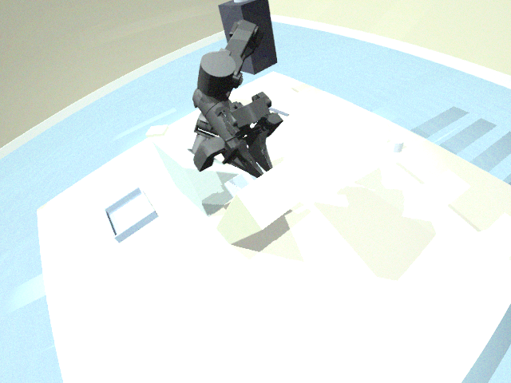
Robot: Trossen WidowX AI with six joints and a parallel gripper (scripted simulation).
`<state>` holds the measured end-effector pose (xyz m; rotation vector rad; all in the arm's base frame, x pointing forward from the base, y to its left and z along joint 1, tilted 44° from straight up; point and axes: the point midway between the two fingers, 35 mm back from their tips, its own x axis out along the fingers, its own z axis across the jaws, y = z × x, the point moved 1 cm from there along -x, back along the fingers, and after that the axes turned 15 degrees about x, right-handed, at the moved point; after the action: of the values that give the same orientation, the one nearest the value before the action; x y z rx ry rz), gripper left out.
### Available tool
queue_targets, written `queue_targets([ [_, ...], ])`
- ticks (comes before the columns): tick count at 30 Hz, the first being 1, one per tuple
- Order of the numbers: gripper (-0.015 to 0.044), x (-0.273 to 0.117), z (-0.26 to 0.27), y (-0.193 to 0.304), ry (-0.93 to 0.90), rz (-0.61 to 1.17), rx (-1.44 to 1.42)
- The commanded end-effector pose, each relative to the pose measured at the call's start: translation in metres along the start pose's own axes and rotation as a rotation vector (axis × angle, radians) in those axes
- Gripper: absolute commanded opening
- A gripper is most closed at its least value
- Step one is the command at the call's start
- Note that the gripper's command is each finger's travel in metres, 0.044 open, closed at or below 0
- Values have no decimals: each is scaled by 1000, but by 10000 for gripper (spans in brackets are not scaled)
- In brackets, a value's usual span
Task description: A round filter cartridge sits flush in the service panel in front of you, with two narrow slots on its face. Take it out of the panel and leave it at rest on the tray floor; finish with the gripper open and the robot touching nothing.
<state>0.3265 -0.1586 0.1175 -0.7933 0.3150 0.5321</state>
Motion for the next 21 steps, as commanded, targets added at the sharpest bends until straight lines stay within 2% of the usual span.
queue_targets([
  [1, 91, 1, 0, 0, 2, 0, 2],
  [21, 91, 1, -1, 2, 2, 0, 2],
])
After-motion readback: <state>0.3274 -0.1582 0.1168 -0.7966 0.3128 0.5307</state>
